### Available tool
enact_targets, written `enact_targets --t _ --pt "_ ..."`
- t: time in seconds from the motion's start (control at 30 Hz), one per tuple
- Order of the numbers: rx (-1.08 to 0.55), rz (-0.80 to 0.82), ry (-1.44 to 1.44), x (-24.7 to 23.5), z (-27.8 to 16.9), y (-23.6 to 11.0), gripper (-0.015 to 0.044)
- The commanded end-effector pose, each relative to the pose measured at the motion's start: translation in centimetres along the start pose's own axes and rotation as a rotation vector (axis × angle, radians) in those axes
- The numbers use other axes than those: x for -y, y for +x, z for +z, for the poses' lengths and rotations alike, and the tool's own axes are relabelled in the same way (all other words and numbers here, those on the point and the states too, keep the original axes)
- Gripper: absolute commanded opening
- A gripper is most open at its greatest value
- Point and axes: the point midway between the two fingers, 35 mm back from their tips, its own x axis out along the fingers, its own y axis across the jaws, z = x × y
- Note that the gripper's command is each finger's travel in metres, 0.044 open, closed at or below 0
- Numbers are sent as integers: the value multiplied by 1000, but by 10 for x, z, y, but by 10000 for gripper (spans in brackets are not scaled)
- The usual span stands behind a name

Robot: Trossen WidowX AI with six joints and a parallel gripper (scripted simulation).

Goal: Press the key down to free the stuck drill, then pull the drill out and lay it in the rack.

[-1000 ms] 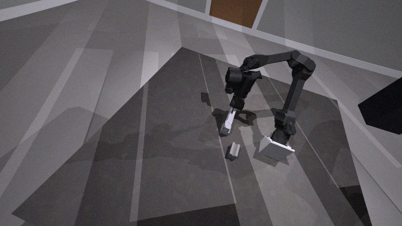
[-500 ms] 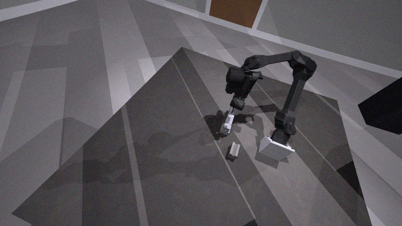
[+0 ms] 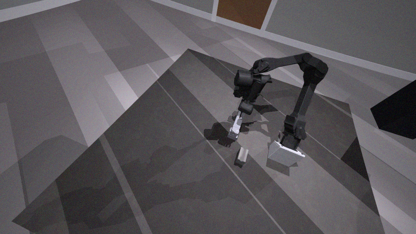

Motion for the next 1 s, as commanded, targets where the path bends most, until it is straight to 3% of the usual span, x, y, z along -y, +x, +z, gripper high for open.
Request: enact_targets --t 0.0,0.33,0.43,0.67,0.83,0.9,0.97 --pt "-50 -16 -7 1 -7 18 0" --pt "-50 -16 -7 2 -8 24 0" --pt "-48 -15 -25 1 -5 13 79" --pt "-41 -22 -122 -1 2 -52 263" --pt "-28 -18 -129 -4 3 -45 394" --pt "-31 -14 -264 -19 7 -36 440" --pt "-35 -8 -475 -44 11 -22 440"
